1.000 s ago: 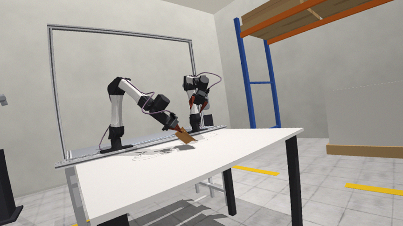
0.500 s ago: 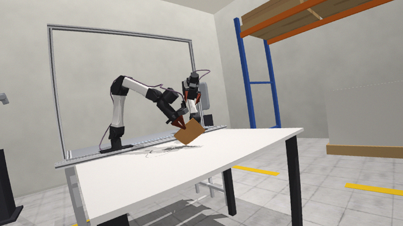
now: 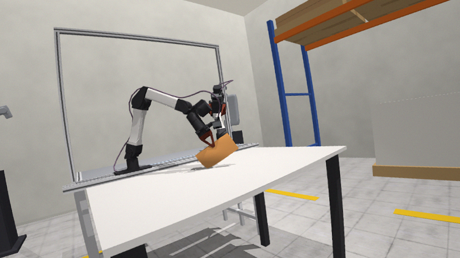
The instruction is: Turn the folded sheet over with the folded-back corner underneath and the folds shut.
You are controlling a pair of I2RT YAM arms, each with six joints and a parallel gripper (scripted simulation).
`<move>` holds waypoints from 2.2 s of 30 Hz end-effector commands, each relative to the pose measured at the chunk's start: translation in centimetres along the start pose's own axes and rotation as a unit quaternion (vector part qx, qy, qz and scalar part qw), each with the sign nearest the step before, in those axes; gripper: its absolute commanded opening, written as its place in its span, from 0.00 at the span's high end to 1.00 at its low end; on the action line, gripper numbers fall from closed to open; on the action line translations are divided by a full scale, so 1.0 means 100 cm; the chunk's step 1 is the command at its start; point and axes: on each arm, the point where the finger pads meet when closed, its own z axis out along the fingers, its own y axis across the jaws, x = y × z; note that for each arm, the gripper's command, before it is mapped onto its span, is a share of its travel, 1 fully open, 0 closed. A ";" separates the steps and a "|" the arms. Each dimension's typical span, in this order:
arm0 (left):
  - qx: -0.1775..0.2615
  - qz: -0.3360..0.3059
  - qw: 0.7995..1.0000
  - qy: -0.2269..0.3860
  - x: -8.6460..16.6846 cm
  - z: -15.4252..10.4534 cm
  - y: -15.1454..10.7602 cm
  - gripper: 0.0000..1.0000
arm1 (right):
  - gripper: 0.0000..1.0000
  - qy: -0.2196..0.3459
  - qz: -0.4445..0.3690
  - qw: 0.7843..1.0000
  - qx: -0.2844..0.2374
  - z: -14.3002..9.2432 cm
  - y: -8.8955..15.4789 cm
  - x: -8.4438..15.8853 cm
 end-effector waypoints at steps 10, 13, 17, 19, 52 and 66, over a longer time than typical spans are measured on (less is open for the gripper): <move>-0.033 0.067 0.995 -0.066 0.020 -0.032 -0.001 0.35 | 0.99 0.025 -0.310 0.940 0.138 -0.002 -0.004 -0.013; -0.037 0.079 0.993 -0.083 0.026 -0.040 -0.002 0.35 | 0.99 0.021 -0.360 0.919 0.162 -0.009 -0.003 -0.019; -0.038 0.090 0.990 -0.103 0.032 -0.047 -0.003 0.35 | 0.99 0.026 -0.408 0.896 0.176 -0.007 0.002 -0.017; -0.037 0.092 0.989 -0.108 0.034 -0.049 -0.003 0.35 | 0.99 0.028 -0.417 0.891 0.178 -0.007 0.004 -0.016; 0.064 0.155 0.986 0.005 0.043 -0.066 -0.007 0.35 | 0.99 0.021 -0.404 0.897 0.181 0.009 0.036 0.023; 0.062 0.154 0.986 0.004 0.043 -0.066 -0.006 0.35 | 0.99 0.039 -0.415 0.893 0.169 0.031 0.059 0.057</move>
